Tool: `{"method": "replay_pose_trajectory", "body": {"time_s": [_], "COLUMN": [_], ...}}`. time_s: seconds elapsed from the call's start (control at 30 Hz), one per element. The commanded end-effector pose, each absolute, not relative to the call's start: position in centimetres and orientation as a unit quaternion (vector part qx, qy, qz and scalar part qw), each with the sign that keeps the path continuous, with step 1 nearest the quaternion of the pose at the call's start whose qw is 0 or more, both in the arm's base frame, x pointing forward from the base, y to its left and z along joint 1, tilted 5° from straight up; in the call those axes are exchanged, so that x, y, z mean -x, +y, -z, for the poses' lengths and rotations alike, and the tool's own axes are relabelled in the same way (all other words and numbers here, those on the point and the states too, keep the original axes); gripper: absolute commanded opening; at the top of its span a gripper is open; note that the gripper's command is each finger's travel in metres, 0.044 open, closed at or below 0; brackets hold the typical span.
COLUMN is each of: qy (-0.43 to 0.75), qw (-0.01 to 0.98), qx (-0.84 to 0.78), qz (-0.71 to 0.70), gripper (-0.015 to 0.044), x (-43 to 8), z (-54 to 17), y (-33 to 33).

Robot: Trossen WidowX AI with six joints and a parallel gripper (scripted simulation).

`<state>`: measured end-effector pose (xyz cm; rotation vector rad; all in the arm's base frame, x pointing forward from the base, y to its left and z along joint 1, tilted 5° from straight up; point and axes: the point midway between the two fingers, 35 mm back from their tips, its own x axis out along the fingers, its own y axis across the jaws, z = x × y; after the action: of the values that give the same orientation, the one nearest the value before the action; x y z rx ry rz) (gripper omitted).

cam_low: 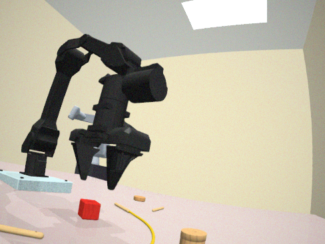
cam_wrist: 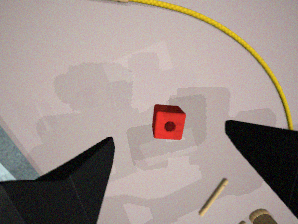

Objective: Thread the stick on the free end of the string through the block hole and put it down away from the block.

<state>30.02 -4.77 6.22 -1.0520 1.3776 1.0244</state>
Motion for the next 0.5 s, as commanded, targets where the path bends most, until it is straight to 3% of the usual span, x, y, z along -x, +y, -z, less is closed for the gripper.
{"method": "replay_pose_trajectory", "body": {"time_s": [0.0,0.23,0.47], "qy": [0.630,0.711,0.717], "qw": [0.589,0.678,0.692], "qx": [0.365,0.144,-0.044], "qz": [-0.351,-0.117,0.079], "gripper": [0.0440,0.0440,0.0440], "x": [-30.01,-30.10,-30.16], "z": [-6.36,-6.71,-7.00], "y": [-4.78,-4.99,-5.18]}}
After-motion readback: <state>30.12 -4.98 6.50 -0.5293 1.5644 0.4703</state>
